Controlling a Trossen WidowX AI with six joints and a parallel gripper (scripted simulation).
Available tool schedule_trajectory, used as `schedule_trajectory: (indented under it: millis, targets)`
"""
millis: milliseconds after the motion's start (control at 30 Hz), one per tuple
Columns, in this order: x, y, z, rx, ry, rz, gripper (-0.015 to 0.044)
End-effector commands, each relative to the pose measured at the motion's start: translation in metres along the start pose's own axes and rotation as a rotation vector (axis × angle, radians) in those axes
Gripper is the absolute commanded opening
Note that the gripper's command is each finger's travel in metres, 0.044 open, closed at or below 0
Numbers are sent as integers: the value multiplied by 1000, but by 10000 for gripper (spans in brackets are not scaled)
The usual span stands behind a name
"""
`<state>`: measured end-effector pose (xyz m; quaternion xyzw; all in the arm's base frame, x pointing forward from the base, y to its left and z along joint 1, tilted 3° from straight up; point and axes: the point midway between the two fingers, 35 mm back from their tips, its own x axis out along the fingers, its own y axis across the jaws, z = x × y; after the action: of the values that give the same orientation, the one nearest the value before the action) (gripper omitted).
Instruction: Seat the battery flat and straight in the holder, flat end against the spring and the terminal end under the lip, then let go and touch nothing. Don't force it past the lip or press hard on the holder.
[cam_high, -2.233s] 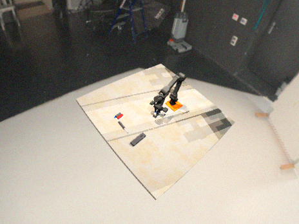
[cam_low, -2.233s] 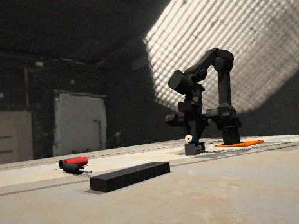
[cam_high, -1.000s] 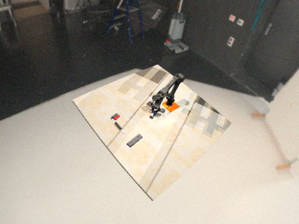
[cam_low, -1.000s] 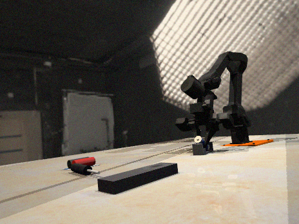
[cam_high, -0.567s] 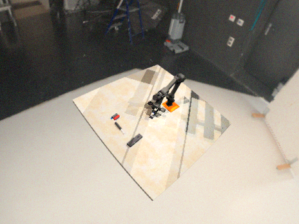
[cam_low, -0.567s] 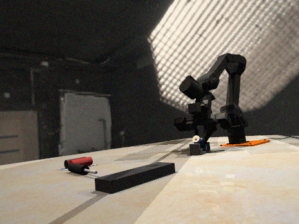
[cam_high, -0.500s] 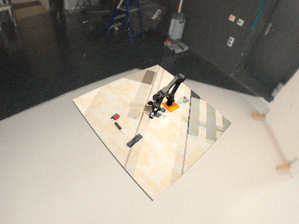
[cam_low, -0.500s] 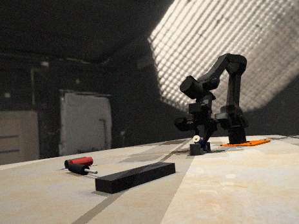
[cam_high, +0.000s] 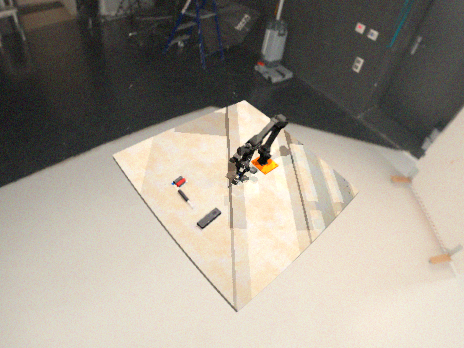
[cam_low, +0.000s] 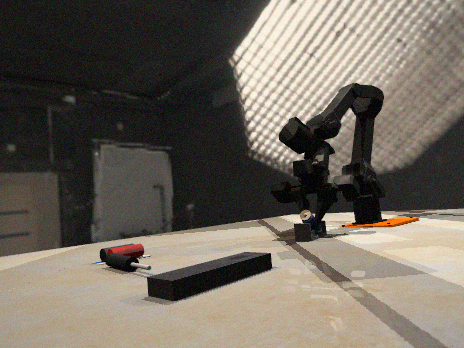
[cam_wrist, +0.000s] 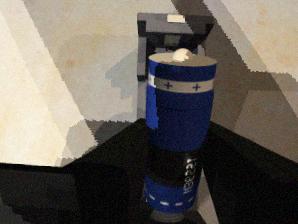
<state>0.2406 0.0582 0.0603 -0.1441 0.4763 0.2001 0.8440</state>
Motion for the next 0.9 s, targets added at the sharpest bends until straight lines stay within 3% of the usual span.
schedule_trajectory:
  millis: [0, 867]
  targets:
    - [2, 1, -5, 5, 46, 3, 82]
    - [7, 0, 0, 11, 203, 14, 82]
